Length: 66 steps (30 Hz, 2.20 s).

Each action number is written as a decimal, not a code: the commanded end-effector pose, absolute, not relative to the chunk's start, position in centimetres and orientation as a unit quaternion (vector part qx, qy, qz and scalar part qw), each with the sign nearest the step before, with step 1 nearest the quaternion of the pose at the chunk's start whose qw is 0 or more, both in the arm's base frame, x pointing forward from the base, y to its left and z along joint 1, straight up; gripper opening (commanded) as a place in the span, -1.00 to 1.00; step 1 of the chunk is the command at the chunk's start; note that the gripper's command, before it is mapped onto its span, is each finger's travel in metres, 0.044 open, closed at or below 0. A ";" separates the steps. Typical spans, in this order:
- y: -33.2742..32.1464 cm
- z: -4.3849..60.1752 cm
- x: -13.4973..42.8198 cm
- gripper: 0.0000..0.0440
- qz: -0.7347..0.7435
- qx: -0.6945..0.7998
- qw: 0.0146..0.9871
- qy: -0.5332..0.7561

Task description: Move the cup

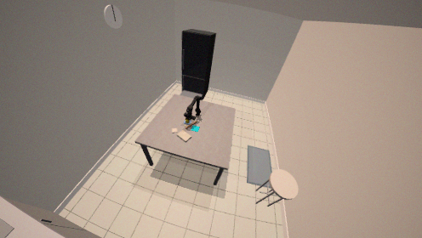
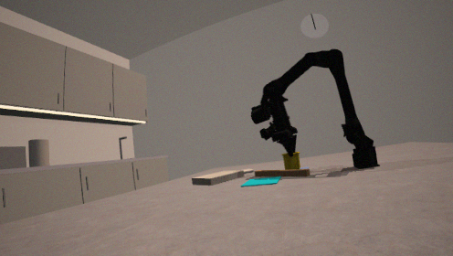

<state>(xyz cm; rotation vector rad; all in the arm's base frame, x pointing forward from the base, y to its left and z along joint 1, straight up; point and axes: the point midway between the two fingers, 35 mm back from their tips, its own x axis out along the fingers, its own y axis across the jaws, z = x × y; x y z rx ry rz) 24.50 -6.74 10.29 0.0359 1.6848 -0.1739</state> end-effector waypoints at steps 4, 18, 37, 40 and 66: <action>-7.3 8.2 24.2 -0.11 -0.052 -0.003 0.656 0.753; -7.7 5.4 24.1 -0.90 0.025 -0.064 0.651 0.756; -7.3 8.7 26.7 -0.96 0.078 -0.116 0.676 0.724; -6.9 9.5 27.3 -0.96 0.081 -0.122 0.681 0.718; -0.3 12.4 33.3 -1.00 0.108 -0.163 0.732 0.653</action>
